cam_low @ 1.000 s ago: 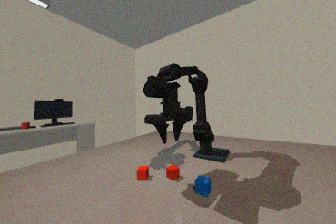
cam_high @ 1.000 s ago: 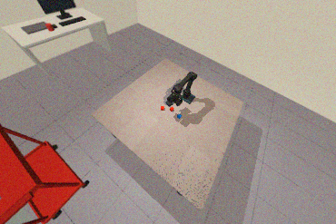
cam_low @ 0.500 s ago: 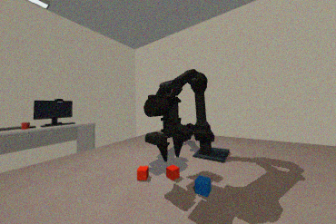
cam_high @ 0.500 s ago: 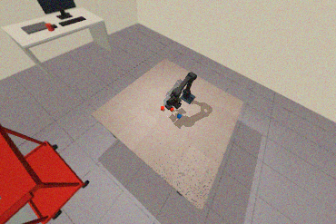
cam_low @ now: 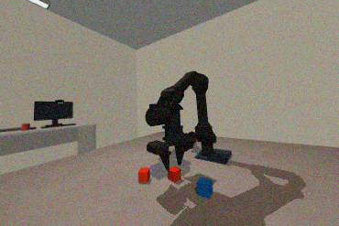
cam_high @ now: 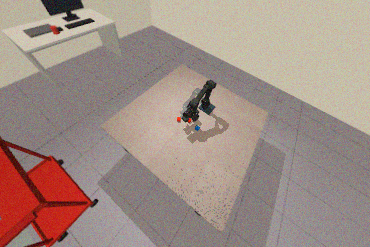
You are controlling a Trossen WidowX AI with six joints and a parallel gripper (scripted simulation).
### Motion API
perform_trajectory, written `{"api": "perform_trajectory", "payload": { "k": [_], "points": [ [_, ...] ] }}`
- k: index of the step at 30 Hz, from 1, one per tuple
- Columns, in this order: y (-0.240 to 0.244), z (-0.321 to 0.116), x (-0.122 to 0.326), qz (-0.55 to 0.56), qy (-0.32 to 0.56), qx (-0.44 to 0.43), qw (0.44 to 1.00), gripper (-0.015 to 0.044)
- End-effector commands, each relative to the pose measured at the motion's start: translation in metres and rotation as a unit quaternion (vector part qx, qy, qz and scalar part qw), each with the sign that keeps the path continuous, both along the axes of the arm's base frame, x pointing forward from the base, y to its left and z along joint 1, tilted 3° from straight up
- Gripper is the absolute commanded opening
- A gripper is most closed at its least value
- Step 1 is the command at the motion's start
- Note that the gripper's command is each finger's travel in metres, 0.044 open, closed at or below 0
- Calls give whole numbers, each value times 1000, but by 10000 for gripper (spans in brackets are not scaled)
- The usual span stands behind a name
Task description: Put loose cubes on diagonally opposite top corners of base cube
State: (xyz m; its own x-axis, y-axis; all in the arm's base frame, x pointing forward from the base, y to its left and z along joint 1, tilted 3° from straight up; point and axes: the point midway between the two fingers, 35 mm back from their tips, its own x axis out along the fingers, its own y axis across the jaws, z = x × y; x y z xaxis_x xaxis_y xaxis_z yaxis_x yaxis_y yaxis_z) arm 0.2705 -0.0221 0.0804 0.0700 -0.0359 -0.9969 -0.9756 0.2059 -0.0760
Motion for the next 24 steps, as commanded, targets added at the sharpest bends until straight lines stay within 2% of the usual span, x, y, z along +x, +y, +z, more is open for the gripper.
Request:
{"api": "perform_trajectory", "payload": {
  "k": [1, 11, 17, 24],
  "points": [
    [1, -9, 0, 3, 2, 3, 1000, 265],
    [0, -23, 0, 3, 2, 3, 1000, 265],
    [0, -23, 0, 3, 2, 3, 1000, 107],
    [0, -15, 1, 3, 2, 3, 1000, 105]
  ]
}}
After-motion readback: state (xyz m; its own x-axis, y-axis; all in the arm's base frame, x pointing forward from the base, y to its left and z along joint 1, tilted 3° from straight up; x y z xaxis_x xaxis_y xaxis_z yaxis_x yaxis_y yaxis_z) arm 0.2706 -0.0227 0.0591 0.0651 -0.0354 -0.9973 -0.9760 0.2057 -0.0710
